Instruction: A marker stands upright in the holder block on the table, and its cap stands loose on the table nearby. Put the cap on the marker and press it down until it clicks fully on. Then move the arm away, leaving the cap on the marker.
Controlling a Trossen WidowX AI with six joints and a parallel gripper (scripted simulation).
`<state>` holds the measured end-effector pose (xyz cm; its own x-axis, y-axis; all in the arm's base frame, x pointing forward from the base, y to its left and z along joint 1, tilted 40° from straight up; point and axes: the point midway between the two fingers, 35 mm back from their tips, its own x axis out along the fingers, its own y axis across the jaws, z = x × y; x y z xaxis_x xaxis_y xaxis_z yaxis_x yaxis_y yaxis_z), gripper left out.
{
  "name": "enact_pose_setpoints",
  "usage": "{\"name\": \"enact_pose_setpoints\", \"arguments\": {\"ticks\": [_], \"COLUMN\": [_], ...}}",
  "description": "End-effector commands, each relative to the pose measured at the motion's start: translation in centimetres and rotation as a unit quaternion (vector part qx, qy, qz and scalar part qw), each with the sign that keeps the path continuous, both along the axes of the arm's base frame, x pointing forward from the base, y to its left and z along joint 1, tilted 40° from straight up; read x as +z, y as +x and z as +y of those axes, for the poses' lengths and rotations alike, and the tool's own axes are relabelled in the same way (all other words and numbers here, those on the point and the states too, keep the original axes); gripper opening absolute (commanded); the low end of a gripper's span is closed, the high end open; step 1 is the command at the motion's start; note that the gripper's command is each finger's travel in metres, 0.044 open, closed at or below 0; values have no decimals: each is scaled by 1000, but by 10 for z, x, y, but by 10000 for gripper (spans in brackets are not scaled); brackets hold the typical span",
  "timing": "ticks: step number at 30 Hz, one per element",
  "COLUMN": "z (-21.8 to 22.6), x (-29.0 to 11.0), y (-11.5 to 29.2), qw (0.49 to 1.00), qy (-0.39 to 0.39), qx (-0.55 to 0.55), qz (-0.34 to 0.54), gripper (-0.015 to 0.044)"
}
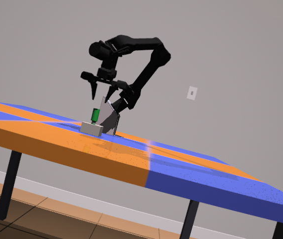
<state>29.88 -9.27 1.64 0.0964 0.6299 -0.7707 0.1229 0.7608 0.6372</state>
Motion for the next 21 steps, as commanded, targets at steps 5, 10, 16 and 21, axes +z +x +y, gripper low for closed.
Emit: {"name": "enact_pose_setpoints", "arguments": {"ticks": [5, 10, 16, 21], "z": [0, 0, 0, 2], "x": [-1, -1, -1, -3], "y": [-1, -1, -1, 0], "qw": [1000, 1000, 1000, 1000], "qy": [-2, -2, -2, -2], "qx": [12, 12, 12, 12], "qz": [-10, -10, -10, -10], "gripper": [20, 0, 0, 0]}}
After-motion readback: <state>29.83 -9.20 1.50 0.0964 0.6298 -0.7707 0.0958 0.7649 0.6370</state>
